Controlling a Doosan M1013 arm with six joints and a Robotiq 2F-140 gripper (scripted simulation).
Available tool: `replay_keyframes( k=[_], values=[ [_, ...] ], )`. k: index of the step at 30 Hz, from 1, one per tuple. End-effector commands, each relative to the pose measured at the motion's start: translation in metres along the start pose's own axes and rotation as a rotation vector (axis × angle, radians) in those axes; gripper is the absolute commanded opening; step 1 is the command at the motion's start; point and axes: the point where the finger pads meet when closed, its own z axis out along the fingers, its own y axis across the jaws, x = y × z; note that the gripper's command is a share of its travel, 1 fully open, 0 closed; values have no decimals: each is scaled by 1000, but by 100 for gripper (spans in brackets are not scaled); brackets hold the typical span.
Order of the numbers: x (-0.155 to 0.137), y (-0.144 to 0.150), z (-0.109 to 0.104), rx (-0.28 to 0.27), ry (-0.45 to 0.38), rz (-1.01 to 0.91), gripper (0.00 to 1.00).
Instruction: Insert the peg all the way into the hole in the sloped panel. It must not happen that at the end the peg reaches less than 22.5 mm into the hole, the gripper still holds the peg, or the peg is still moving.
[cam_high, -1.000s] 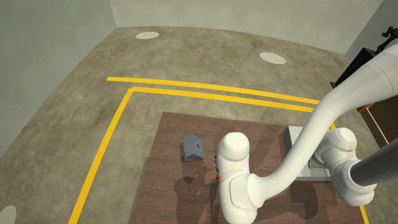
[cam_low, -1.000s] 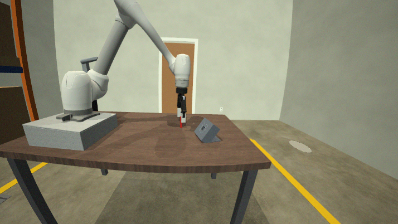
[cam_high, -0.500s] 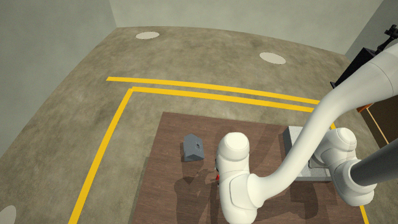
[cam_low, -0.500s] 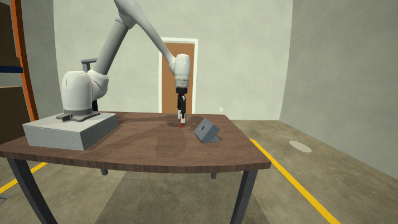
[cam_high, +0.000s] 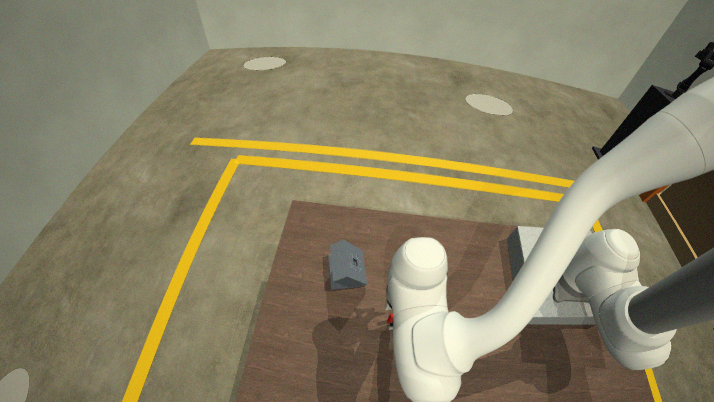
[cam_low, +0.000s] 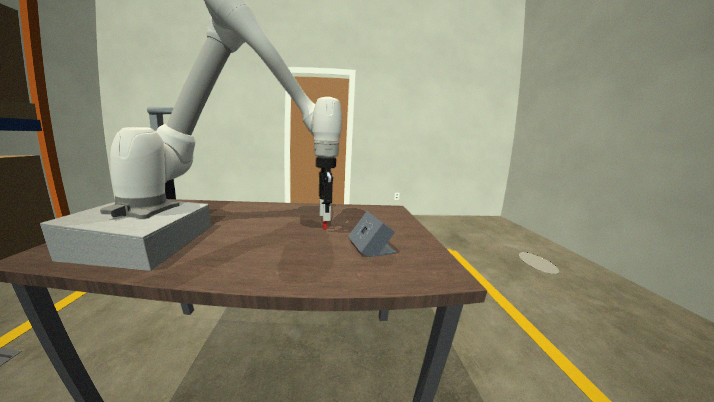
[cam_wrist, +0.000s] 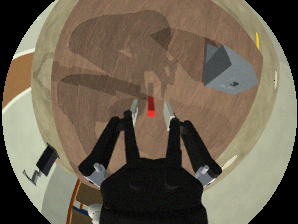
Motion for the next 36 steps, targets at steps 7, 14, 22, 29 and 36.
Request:
replay_keyframes(
  k=[7, 14, 22, 29, 36],
  values=[
    [0, 0, 0, 0, 0, 0, 25],
    [0, 0, 0, 0, 0, 0, 13],
    [0, 0, 0, 0, 0, 0, 2],
    [0, 0, -22, 0, 0, 0, 0],
    [0, 0, -50, 0, 0, 0, 0]
  ],
)
